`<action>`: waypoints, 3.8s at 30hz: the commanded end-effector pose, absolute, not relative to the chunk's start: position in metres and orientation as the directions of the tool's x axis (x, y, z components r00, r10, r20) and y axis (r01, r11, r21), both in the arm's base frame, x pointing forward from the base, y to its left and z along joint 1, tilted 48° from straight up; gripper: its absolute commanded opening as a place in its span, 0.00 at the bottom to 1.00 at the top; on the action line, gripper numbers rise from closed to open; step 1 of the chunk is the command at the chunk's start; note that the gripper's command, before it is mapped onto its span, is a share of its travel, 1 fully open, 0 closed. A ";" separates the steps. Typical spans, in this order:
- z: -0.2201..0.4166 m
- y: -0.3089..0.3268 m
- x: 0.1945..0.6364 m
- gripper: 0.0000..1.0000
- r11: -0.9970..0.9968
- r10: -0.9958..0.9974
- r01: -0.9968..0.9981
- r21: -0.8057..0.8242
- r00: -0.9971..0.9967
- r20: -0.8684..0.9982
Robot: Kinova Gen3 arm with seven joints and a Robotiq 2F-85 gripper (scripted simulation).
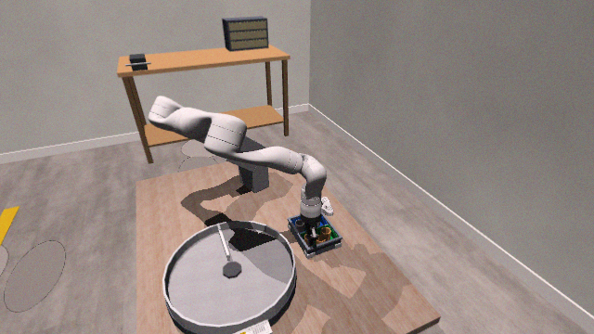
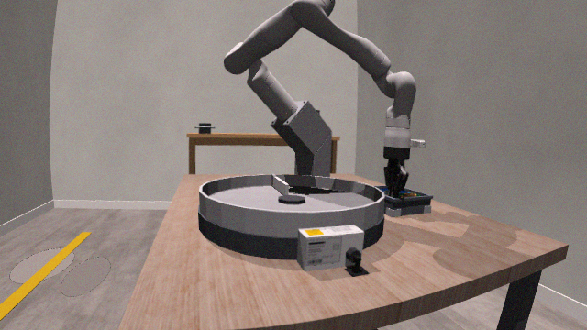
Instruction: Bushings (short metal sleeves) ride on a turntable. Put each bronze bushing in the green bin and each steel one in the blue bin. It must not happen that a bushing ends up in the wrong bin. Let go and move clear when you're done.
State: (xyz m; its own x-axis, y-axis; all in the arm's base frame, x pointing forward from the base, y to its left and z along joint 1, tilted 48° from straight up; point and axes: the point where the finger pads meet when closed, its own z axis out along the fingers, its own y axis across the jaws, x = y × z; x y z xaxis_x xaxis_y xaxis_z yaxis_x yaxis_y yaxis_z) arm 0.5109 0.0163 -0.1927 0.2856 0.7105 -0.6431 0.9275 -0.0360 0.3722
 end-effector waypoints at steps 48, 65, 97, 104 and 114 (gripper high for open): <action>-0.192 0.017 0.511 0.19 -0.035 0.711 0.927 0.373 0.285 -0.642; -0.192 0.017 0.511 0.19 -0.035 0.711 0.927 0.373 0.285 -0.642; -0.188 0.023 0.508 0.19 -0.035 0.711 0.927 0.373 0.285 -0.642; -0.186 0.024 0.508 0.19 -0.035 0.711 0.927 0.373 0.285 -0.642; -0.185 0.025 0.508 0.19 -0.035 0.711 0.927 0.373 0.285 -0.642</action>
State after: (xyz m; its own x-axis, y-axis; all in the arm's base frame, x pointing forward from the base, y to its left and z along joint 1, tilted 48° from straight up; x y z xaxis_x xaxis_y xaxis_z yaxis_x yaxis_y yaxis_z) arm 0.5070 0.0239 -0.1860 0.2856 0.7101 -0.6435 0.9276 -0.0361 0.3719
